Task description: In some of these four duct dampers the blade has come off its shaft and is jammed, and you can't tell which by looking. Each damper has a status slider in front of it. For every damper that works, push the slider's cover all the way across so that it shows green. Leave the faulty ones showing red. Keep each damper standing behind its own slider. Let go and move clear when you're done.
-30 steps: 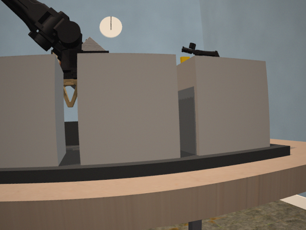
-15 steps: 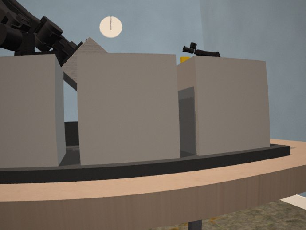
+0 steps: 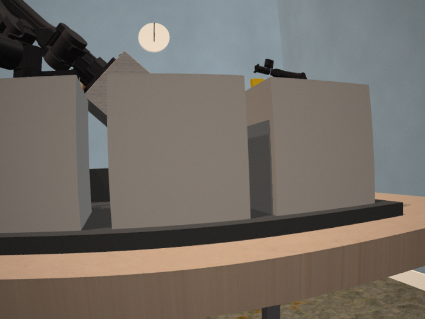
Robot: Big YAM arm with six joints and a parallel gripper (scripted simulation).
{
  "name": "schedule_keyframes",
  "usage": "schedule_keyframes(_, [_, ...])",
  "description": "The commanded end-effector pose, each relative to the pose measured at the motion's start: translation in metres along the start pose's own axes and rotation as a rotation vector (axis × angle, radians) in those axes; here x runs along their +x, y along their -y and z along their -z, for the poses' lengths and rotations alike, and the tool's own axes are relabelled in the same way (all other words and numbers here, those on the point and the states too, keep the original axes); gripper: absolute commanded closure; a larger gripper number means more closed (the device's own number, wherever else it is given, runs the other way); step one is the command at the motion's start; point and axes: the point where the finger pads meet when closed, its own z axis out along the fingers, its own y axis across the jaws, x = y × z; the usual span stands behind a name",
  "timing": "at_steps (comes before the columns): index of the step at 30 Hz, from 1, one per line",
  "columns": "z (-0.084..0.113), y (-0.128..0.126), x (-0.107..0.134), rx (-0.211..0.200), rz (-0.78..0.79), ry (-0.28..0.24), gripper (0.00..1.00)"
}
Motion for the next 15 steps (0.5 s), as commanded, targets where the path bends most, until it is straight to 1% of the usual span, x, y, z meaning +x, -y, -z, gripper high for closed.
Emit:
schedule_keyframes(1, [-0.0020, -0.0027, -0.0015, -0.013, 0.019, 0.006, 1.00])
schedule_keyframes(6, [-0.0023, -0.0029, -0.0014, -0.013, -0.060, 0.006, 1.00])
schedule_keyframes(9, [-0.0028, -0.0032, -0.0012, -0.014, -0.141, 0.005, 1.00])
schedule_keyframes(11, [-0.0028, -0.0032, -0.0012, -0.014, -0.141, 0.005, 1.00])
schedule_keyframes(15, [-0.0036, -0.0037, -0.0007, -0.015, -0.307, 0.002, 1.00])
